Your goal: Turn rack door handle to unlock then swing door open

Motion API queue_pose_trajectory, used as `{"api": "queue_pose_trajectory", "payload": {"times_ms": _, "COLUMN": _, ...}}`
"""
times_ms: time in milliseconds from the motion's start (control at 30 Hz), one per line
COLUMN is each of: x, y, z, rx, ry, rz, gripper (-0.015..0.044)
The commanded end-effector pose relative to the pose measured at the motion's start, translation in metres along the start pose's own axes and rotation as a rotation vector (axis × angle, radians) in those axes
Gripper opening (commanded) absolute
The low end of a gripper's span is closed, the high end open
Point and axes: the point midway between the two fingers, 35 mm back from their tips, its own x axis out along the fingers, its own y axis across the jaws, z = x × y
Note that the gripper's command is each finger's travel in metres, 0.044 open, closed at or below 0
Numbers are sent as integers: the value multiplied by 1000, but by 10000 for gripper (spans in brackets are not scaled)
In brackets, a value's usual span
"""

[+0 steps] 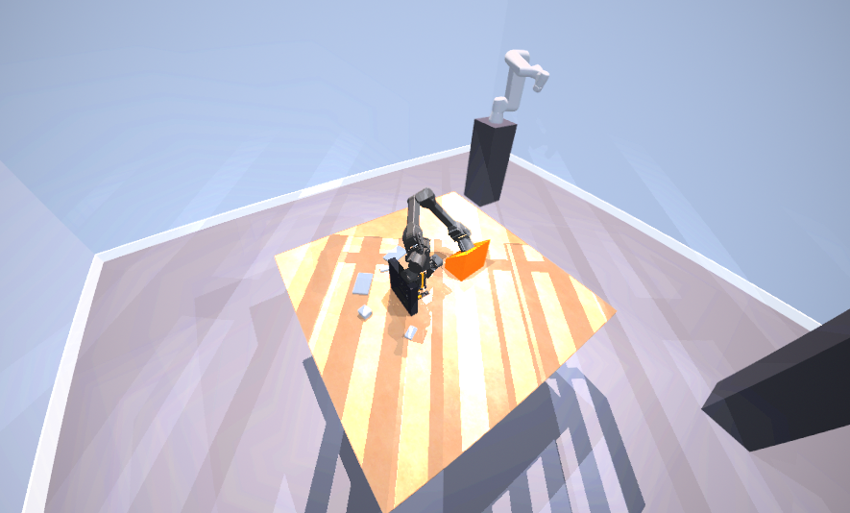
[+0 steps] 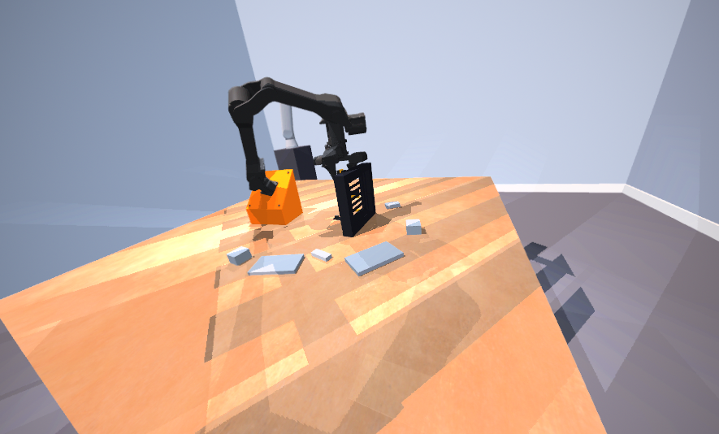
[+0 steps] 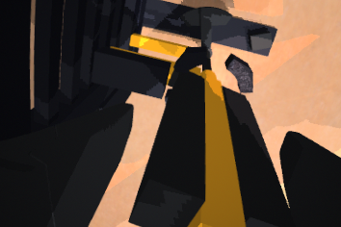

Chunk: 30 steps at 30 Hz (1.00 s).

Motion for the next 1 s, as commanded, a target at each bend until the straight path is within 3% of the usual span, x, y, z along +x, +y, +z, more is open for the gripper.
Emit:
{"api": "queue_pose_trajectory", "payload": {"times_ms": 0, "x": 0, "y": 0, "z": 1, "rx": 181, "ry": -2, "rz": 0, "gripper": 281}}
{"api": "queue_pose_trajectory", "payload": {"times_ms": 233, "x": 0, "y": 0, "z": 1, "rx": 254, "ry": -2, "rz": 0, "gripper": 281}}
{"api": "queue_pose_trajectory", "payload": {"times_ms": 467, "x": 0, "y": 0, "z": 1, "rx": 254, "ry": -2, "rz": 0, "gripper": 97}}
{"api": "queue_pose_trajectory", "payload": {"times_ms": 967, "x": 0, "y": 0, "z": 1, "rx": 254, "ry": -2, "rz": 0, "gripper": 9}}
